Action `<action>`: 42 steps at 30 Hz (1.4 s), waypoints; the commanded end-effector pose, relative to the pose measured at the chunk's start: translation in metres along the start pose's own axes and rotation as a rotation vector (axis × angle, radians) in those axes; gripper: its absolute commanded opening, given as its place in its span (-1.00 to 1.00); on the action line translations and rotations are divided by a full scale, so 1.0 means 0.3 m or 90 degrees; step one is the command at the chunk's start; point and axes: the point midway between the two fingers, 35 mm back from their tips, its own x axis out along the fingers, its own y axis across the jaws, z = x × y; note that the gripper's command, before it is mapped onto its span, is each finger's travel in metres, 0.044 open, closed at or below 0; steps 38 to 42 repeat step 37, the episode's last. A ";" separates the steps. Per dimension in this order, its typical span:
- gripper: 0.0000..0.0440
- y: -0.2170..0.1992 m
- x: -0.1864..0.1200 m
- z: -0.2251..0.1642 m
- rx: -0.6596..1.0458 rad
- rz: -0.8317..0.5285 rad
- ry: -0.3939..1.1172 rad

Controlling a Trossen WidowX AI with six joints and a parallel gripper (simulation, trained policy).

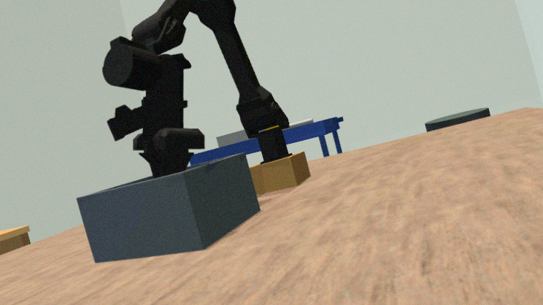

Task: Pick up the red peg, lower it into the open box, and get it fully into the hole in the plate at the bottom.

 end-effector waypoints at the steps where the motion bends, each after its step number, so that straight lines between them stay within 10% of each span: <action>1: 0.10 0.012 0.006 0.030 -0.008 0.011 0.007; 9: 1.00 0.082 -0.033 0.122 -0.014 0.056 0.014; 42: 1.00 0.243 -0.143 0.250 -0.039 0.159 0.005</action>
